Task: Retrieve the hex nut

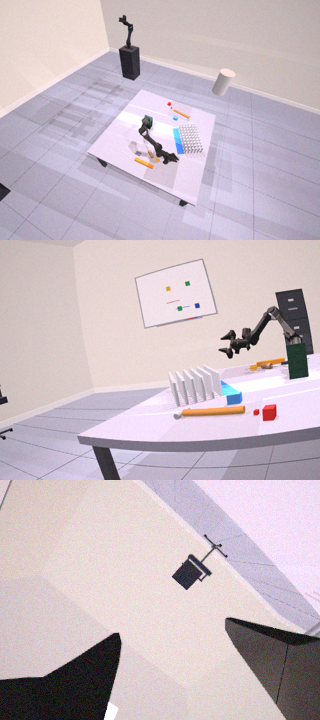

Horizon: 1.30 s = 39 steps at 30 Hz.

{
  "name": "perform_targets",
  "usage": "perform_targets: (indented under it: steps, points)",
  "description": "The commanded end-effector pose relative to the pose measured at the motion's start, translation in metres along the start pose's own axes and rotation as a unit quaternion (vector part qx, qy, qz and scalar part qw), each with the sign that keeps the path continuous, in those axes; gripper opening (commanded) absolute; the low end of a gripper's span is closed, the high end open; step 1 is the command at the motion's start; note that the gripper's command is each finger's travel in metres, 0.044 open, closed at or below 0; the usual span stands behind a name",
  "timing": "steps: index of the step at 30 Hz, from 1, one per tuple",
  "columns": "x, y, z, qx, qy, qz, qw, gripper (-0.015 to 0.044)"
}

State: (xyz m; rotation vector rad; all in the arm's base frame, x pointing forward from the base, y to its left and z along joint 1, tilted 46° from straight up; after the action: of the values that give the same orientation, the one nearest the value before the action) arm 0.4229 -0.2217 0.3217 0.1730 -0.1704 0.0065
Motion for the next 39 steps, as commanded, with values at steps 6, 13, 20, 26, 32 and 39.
perform_targets:
  steps: [6, 13, 20, 26, 32, 39]
  points:
    - [-0.001, 0.045, -0.064, -0.152, 0.063, -0.014, 0.986, 0.044]
    - [-0.032, 0.11, -0.149, -0.389, 0.17, 0.015, 0.905, 0.044]
    - [-0.083, 0.159, -0.21, -0.588, 0.247, 0.09, 0.765, 0.044]
    - [-0.141, 0.189, -0.25, -0.734, 0.284, 0.18, 0.59, 0.044]
    - [-0.154, 0.194, -0.256, -0.759, 0.288, 0.2, 0.549, 0.044]
    - [-0.154, 0.194, -0.256, -0.759, 0.288, 0.2, 0.549, 0.044]
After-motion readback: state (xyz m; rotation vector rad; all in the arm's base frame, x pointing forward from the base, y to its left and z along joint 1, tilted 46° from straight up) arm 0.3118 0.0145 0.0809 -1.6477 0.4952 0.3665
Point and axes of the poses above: the point midway between the two fingers, 35 mm back from their tips, its own x axis out along the fingers, its own z axis across the jaws, y = z × x, the point moved 8 cm from there along -x, back along the fingers, and after that the axes turned 15 degrees about x, right-handed, at the moved point
